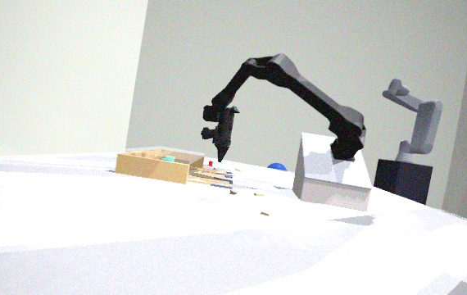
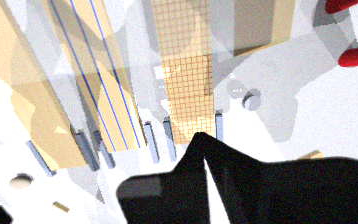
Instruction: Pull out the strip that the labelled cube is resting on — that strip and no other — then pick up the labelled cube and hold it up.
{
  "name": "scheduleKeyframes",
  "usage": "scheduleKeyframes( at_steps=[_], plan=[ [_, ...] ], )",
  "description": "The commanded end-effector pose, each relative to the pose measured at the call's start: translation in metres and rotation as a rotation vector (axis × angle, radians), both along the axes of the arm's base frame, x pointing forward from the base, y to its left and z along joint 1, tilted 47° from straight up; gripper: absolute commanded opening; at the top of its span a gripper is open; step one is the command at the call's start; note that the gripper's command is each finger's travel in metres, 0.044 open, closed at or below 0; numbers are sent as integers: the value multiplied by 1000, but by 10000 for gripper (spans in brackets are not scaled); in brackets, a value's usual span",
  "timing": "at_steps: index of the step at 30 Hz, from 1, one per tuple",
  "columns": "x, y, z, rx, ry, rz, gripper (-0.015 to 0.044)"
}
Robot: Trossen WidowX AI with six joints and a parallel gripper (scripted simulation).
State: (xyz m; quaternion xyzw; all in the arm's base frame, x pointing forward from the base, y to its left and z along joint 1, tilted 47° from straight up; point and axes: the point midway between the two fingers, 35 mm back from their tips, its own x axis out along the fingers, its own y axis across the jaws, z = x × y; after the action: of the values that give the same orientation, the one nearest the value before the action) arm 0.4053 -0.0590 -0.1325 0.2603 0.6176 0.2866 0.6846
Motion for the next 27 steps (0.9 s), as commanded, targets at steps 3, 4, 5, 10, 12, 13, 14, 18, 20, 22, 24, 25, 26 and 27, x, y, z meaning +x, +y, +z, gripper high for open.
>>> scheduleKeyframes(
  at_steps=[3,4,5,10,12,13,14,18,20,22,24,25,26,27],
  plan=[
    [-1,9,-7,7,5,-5,0],
    [-1,10,-8,7,5,-5,0],
    [-1,11,-9,7,5,-5,0],
    [-1,18,-14,8,5,-5,0],
    [-1,20,-17,9,5,-5,0],
    [-1,21,-18,9,5,-4,0],
    [-1,23,-19,9,5,-4,0],
    [-2,28,-23,10,5,-4,0],
    [-2,29,-24,10,5,-4,0],
    [-2,29,-24,10,5,-4,0],
    [-2,29,-24,10,5,-4,0],
    [-2,29,-24,10,5,-4,0],
    [-2,29,-24,10,5,-4,0],
    [-2,29,-24,10,5,-4,0]
  ],
)
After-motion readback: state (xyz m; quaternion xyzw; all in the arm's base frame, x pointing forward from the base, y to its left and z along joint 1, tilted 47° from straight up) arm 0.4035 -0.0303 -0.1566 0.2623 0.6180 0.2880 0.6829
